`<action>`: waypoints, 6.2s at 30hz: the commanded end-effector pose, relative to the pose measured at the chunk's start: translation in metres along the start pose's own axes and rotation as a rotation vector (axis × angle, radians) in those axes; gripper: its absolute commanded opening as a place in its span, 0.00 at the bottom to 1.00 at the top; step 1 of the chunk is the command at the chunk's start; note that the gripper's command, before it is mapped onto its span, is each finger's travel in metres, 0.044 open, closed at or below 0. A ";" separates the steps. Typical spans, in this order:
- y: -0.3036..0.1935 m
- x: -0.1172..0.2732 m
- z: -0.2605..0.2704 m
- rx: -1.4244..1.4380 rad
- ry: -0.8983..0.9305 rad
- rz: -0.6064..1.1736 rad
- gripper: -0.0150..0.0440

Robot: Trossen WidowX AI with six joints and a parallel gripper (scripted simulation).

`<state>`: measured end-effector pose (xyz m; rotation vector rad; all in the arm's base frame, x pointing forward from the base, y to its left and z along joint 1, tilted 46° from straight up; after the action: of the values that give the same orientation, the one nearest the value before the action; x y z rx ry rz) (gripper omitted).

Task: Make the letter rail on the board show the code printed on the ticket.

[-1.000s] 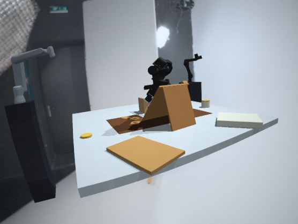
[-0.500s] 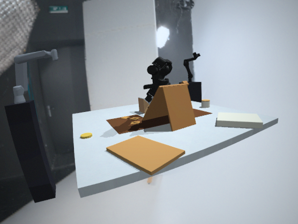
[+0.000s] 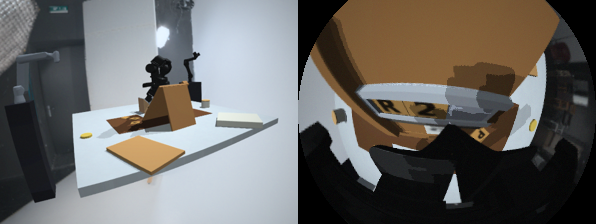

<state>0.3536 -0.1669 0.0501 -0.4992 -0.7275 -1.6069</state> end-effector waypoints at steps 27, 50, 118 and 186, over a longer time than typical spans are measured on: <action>-0.107 0.107 0.070 1.186 -0.415 -0.435 1.00; -0.125 0.111 0.082 1.357 -0.543 -0.453 1.00; -0.211 -0.098 -0.096 -2.659 -0.162 0.024 0.83; -0.218 -0.151 -0.092 -2.659 -0.160 0.027 0.73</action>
<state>0.1723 -0.1116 -0.1563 -2.2664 1.8666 -1.4937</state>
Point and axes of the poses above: the point midway between the two fingers, 35 mm back from their tips, its own x axis back along the fingers, its own z axis across the jaws, y = z × x, the point moved 1 cm from there along x, back along the fingers
